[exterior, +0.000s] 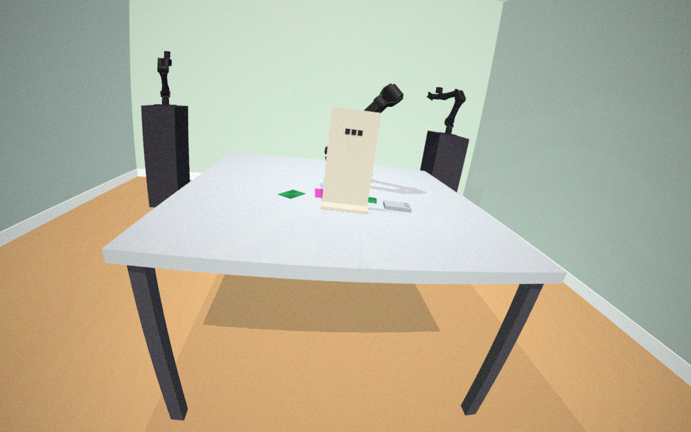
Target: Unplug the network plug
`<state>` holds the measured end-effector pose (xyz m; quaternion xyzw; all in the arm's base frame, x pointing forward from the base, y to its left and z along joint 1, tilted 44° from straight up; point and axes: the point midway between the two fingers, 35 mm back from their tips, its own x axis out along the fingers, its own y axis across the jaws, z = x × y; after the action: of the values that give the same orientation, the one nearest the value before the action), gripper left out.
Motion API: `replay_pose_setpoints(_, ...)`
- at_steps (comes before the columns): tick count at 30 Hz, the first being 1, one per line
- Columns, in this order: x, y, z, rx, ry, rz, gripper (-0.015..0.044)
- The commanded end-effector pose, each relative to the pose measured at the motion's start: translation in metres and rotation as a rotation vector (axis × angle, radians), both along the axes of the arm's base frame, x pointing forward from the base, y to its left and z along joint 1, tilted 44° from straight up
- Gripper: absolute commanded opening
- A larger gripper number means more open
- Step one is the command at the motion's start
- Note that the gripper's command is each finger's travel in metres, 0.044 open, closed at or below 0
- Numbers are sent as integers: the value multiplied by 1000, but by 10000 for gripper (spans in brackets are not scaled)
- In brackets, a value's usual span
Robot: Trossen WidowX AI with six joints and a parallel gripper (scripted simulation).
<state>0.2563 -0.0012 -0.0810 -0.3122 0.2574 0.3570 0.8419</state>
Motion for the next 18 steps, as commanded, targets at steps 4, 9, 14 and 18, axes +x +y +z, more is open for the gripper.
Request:
replay_pose_setpoints(4,2,-4,5,-3,-9,5,156)
replay_pose_setpoints(9,1,-7,8,-3,-9,6,156)
replay_pose_setpoints(14,1,-10,11,-3,-9,6,156)
replay_pose_setpoints(18,1,-12,13,-3,-9,6,156)
